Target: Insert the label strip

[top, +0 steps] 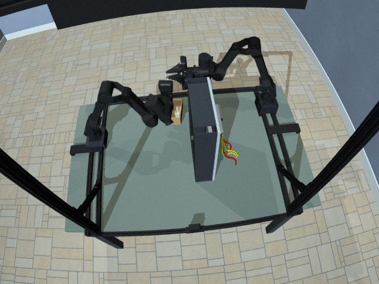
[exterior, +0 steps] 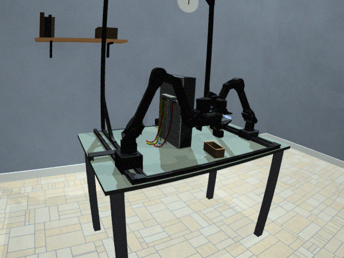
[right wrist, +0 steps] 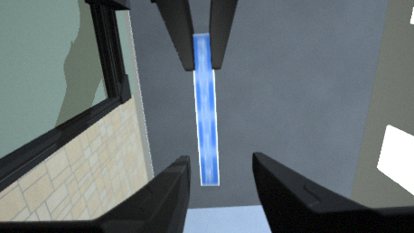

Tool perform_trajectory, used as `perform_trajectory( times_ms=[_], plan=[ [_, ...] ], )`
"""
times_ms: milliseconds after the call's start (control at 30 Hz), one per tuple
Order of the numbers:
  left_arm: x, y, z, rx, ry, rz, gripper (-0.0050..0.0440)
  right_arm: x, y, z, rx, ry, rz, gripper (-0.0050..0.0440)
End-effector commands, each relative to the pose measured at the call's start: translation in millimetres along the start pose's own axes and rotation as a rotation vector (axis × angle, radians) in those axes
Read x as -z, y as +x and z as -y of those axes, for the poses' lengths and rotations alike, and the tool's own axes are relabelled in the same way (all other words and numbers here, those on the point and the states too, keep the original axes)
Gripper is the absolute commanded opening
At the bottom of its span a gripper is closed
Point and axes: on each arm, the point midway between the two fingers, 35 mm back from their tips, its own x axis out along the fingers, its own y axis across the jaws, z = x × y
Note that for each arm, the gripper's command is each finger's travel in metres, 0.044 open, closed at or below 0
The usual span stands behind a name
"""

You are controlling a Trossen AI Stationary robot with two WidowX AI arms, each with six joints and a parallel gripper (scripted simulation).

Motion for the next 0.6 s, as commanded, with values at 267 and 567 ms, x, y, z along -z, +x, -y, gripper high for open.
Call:
perform_trajectory(
  times_ms=[267, 567],
  plan=[
    [-3.0, -1.2, 11.3, -0.003, -0.04, 0.002, -0.005, 0.0, 4.0, 6.8, 0.016, -0.008, 0.0, 0.016],
    [-3.0, -1.2, 11.3, -0.003, -0.04, 0.002, -0.005, 0.0, 4.0, 6.8, 0.016, -0.008, 0.0, 0.012]
  ],
)
